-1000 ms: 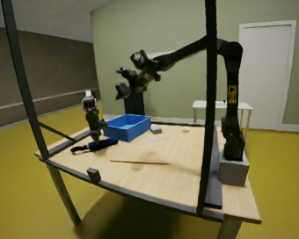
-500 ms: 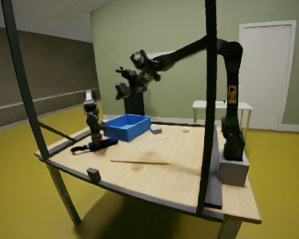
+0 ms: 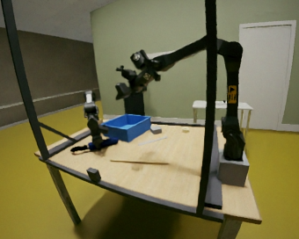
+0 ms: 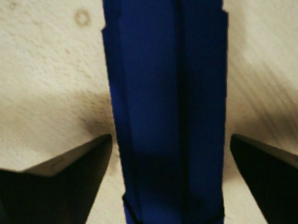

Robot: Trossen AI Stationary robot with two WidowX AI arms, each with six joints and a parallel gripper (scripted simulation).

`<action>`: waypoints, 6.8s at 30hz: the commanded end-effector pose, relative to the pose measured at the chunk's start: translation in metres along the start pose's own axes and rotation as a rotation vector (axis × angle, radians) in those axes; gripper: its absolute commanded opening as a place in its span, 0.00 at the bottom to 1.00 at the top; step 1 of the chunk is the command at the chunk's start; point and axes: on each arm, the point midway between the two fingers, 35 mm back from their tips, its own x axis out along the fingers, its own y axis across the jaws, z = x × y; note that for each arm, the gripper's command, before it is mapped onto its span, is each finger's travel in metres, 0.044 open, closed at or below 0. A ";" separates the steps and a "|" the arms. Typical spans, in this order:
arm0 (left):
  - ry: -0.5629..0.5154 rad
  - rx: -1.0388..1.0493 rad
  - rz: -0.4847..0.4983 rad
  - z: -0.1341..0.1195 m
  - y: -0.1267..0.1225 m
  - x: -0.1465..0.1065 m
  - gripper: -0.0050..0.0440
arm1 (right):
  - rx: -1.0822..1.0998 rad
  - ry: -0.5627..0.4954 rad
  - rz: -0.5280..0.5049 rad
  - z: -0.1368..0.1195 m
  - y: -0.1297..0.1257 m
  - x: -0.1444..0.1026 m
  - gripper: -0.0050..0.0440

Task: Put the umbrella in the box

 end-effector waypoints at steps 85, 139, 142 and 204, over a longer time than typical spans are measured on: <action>0.007 -0.002 -0.274 0.093 0.052 -0.197 0.00 | 0.217 0.013 -0.321 0.005 -0.014 0.004 0.92; -0.013 0.080 -0.078 0.266 0.130 -0.170 0.00 | 0.434 -0.138 -0.766 0.007 -0.024 -0.017 0.92; -0.022 0.080 -0.098 0.264 0.132 -0.179 0.00 | 0.434 -0.138 -0.766 0.007 -0.024 -0.017 0.92; -0.016 0.076 -0.083 0.265 0.128 -0.087 0.00 | 0.434 -0.138 -0.766 0.007 -0.024 -0.017 0.92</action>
